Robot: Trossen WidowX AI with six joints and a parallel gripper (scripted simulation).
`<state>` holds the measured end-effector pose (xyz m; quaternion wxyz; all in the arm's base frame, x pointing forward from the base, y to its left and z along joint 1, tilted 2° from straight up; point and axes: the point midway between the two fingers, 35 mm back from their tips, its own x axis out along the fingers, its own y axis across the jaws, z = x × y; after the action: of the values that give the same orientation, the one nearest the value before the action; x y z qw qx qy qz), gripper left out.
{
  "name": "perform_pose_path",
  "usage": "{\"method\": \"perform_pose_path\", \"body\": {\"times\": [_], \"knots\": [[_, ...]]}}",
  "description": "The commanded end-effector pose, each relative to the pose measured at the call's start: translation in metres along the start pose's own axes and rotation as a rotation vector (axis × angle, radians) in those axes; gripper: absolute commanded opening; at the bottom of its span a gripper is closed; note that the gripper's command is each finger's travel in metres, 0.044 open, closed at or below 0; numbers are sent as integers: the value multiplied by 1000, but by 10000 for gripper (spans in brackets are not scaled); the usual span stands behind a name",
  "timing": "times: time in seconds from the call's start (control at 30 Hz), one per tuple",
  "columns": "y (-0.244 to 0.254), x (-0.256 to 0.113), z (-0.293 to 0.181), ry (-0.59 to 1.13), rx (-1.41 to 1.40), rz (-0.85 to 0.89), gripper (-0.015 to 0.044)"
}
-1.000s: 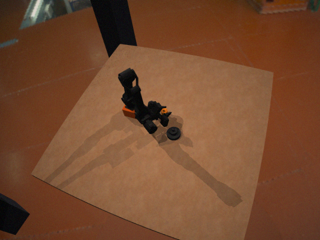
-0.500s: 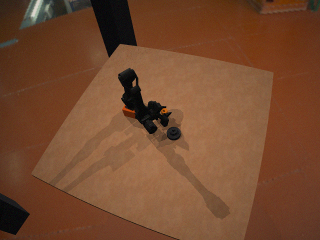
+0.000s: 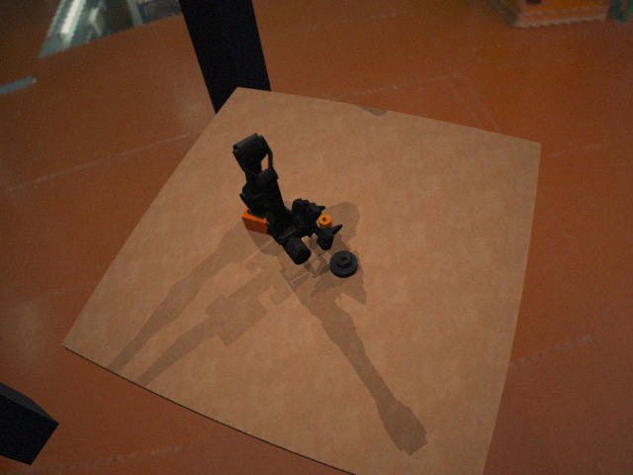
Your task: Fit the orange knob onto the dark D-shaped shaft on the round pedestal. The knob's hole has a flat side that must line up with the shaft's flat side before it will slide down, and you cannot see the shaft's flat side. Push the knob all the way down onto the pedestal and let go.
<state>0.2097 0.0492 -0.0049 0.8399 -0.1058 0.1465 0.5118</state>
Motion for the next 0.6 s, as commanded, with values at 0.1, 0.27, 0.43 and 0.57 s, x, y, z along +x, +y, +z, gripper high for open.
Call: {"method": "perform_pose_path", "body": {"times": [0.1, 0.27, 0.43, 0.57], "knots": [[-7, -13, 38, 0, -11, -5, 440], [-1, -25, 72, 1, -14, -5, 440], [1, -19, 70, 113, 28, 53, 440], [6, -10, 63, 441, 102, 157, 440]]}}
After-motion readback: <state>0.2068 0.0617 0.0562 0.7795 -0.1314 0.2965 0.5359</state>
